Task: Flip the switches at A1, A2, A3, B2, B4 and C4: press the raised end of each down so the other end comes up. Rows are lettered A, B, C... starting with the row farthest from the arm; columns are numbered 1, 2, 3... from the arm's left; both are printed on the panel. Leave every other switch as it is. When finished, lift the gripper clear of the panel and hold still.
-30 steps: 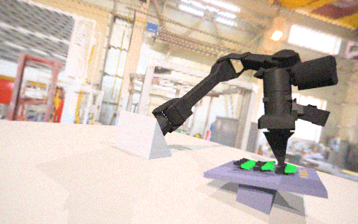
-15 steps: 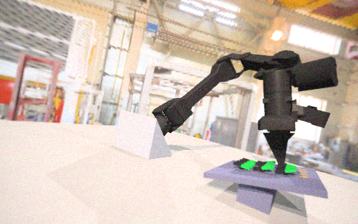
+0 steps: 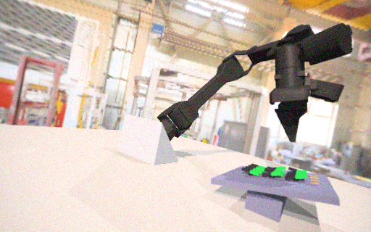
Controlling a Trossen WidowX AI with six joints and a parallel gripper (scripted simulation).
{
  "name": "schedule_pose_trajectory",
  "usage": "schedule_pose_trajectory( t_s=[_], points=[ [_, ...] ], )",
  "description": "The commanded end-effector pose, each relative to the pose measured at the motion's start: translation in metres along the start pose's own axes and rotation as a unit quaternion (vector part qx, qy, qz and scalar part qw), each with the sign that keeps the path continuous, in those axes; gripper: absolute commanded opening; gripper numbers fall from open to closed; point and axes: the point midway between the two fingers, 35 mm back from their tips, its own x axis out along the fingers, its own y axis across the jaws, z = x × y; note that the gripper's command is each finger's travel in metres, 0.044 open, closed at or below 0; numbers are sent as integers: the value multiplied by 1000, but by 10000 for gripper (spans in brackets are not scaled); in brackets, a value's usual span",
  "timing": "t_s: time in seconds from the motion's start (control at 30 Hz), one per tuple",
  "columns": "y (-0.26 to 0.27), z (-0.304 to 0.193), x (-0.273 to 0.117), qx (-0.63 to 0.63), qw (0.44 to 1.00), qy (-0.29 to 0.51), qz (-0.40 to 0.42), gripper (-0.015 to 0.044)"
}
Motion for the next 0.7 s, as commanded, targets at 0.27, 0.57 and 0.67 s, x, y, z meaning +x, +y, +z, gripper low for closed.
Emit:
schedule_pose_trajectory(
  t_s=[0.27,0.57,0.67],
  points=[
    [-27,16,-2,-2,1000,10,1,0],
    [-26,16,32,-2,1000,21,2,0],
    [-26,16,40,-2,1000,21,2,0]
  ],
)
